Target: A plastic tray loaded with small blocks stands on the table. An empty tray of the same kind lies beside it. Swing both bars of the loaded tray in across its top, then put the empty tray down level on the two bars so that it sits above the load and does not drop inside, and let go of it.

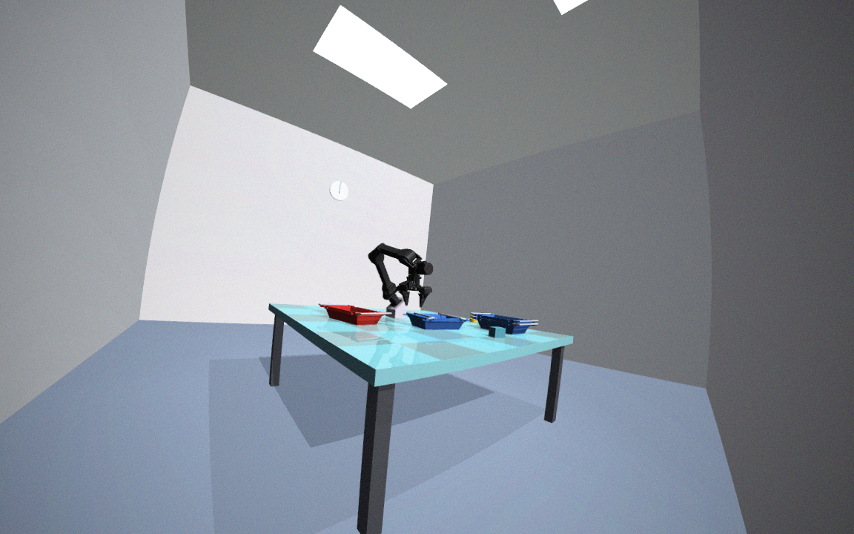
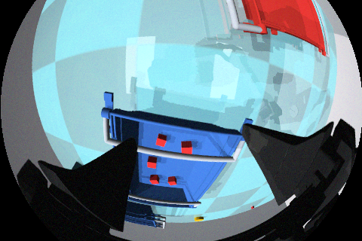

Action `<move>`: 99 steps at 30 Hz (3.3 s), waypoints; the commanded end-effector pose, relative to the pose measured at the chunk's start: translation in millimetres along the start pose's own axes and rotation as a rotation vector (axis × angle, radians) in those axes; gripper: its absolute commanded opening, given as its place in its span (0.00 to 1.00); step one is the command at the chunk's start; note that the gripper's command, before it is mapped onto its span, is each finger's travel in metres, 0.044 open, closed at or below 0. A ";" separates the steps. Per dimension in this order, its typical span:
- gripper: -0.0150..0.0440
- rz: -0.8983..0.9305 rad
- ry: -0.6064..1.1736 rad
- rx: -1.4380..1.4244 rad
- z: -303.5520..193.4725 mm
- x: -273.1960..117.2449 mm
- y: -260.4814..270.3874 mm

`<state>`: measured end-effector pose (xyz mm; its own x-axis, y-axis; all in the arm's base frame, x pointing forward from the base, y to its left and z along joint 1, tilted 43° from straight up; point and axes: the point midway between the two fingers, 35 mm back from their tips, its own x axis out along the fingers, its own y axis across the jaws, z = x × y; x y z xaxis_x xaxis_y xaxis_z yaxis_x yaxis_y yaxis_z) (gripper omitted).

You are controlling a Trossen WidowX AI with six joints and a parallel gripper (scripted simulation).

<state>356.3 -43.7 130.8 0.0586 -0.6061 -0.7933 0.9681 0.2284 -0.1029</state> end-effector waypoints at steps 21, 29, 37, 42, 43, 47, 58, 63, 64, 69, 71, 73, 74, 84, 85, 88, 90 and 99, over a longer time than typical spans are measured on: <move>1.00 0.048 -0.108 1.512 105.8 -11.9 -220.1; 1.00 0.047 -0.108 1.513 106.3 -8.2 -219.5; 1.00 0.045 -0.105 1.515 109.7 20.1 -217.1; 1.00 0.046 -0.106 1.514 111.9 39.5 -217.8; 1.00 0.046 -0.106 1.514 112.3 43.4 -218.2; 1.00 0.048 -0.110 1.513 113.9 58.7 -220.5; 1.00 0.051 -0.114 1.512 115.0 71.7 -223.5; 0.95 0.051 -0.114 1.512 115.0 71.7 -223.5; 0.93 0.051 -0.114 1.512 115.0 71.7 -223.5; 0.80 0.051 -0.114 1.512 115.0 71.7 -223.5; 0.75 0.051 -0.114 1.512 115.0 71.7 -223.5; 0.70 0.051 -0.114 1.512 115.0 71.7 -223.5; 0.68 0.051 -0.114 1.512 115.0 71.7 -223.5; 0.54 0.051 -0.114 1.512 115.0 71.7 -223.5; 0.53 0.051 -0.114 1.512 115.0 71.7 -223.5; 0.49 0.051 -0.114 1.512 115.0 71.7 -223.5; 0.47 0.051 -0.114 1.512 115.0 71.7 -223.5; 0.37 0.051 -0.114 1.512 115.0 71.7 -223.5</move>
<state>172.6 -226.7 167.7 0.0493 -0.6986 -0.7138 0.2869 -0.6747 0.6801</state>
